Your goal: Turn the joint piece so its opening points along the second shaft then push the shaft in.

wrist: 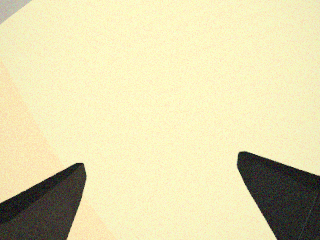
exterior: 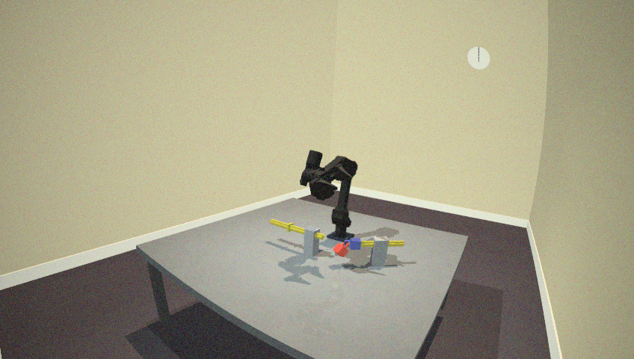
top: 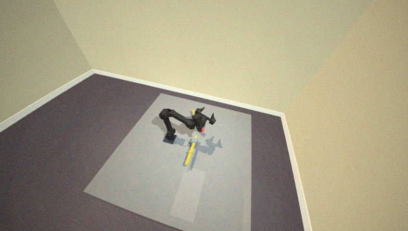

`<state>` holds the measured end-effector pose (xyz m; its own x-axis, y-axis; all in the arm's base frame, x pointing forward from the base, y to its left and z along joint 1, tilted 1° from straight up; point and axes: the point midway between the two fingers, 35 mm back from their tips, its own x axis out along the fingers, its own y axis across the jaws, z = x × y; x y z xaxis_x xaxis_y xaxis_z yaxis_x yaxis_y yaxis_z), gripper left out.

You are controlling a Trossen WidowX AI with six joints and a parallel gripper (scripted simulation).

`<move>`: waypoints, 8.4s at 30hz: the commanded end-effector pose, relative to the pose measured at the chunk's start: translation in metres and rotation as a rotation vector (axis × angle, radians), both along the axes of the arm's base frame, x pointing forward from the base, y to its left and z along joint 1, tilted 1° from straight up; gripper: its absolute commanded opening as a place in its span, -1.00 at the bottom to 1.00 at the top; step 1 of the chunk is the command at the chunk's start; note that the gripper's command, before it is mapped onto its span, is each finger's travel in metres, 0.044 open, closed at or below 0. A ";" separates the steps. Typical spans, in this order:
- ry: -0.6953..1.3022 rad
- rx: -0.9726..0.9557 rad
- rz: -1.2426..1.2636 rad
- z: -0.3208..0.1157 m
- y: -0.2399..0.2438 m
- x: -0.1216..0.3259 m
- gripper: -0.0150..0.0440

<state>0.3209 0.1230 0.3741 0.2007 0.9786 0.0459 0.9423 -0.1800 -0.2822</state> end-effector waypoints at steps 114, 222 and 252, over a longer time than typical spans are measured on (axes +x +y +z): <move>2.681 0.745 -0.953 -0.262 -0.002 0.136 1.00; 2.037 2.764 -2.694 -0.288 0.020 -0.017 1.00; 2.038 2.764 -2.696 -0.312 0.024 -0.022 0.12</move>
